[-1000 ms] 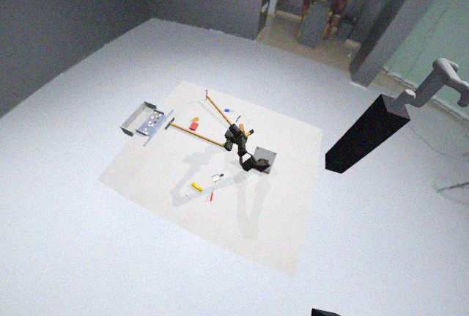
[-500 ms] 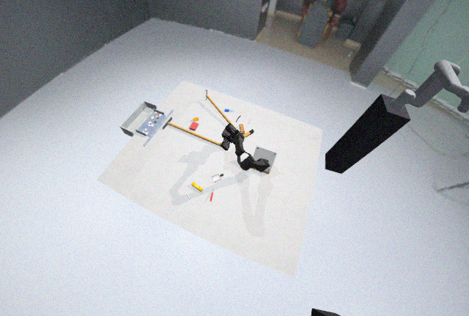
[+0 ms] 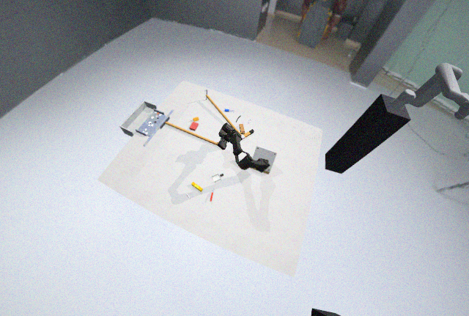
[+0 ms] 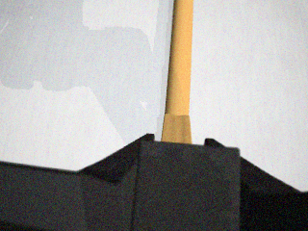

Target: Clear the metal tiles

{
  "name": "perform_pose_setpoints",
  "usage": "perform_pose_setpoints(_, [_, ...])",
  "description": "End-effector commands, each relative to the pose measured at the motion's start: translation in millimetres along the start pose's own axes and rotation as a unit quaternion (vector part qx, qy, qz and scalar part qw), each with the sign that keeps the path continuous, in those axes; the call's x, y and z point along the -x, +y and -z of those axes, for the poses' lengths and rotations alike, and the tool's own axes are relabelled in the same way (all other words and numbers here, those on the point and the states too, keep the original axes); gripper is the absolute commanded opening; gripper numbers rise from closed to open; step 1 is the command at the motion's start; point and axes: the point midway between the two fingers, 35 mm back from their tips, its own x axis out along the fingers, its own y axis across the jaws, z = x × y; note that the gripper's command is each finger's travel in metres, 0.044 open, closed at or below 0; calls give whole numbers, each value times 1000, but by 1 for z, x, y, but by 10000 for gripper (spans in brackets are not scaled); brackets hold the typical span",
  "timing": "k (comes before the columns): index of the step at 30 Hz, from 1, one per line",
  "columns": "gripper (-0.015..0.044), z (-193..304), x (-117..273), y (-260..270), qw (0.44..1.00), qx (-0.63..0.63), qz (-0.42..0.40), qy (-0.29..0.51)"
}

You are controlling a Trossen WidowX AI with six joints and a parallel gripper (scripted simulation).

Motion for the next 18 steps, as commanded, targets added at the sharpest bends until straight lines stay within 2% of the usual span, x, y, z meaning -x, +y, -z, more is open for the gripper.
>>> perform_pose_setpoints(1, [0,-11,-3,1,1000,3,1,-7])
perform_pose_setpoints(18, [0,-31,-21,7,1000,3,-3,-9])
